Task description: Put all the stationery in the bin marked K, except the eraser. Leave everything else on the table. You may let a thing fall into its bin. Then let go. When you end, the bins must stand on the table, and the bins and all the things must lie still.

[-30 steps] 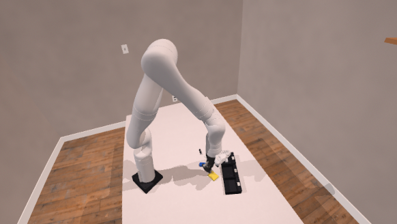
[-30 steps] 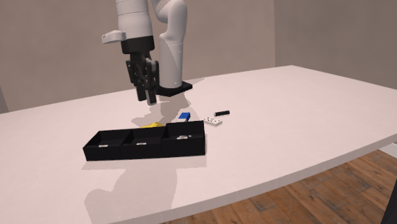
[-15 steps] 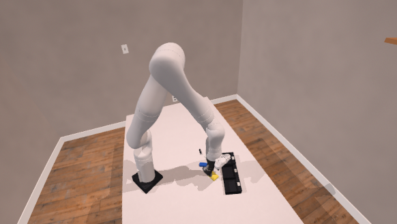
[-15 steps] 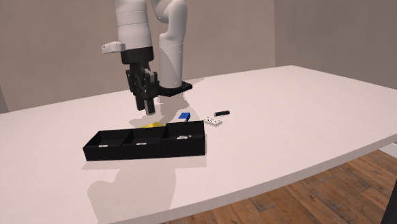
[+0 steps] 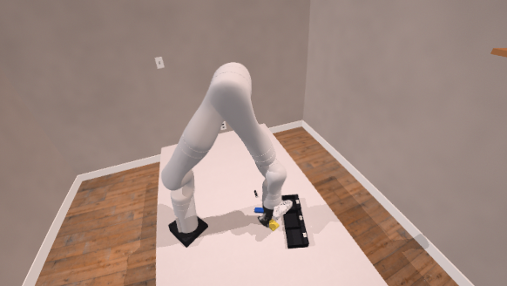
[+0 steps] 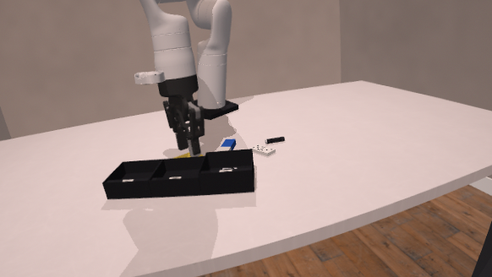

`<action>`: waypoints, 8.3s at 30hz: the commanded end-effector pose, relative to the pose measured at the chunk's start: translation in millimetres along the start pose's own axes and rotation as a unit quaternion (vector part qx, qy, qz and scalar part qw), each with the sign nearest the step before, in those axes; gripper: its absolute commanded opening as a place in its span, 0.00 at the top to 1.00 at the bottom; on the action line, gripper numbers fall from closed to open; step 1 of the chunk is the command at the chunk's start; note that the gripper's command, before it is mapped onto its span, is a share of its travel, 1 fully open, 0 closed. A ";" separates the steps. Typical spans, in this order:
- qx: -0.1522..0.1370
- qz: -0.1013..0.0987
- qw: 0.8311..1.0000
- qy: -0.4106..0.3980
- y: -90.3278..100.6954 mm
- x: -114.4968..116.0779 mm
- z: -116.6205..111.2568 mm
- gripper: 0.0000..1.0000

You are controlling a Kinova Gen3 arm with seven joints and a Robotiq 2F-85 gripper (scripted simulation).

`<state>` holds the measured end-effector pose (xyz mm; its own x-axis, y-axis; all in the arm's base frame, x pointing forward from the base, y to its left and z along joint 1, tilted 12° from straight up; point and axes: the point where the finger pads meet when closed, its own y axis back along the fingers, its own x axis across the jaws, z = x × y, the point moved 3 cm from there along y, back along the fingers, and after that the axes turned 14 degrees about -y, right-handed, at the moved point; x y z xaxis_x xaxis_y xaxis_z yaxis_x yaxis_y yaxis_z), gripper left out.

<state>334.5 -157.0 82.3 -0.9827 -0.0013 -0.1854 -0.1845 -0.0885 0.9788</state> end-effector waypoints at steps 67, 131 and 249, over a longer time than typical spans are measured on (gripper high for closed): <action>-0.001 0.000 1.000 0.002 -12.9 -0.8 -3.8 0.65; -0.001 0.000 0.984 0.176 47.0 -84.6 28.3 0.65; -0.001 0.000 0.904 0.428 47.0 -120.1 42.0 0.54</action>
<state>442.8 -118.3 153.5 -0.6076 -0.7723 -0.1855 -0.1820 -0.0919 0.9790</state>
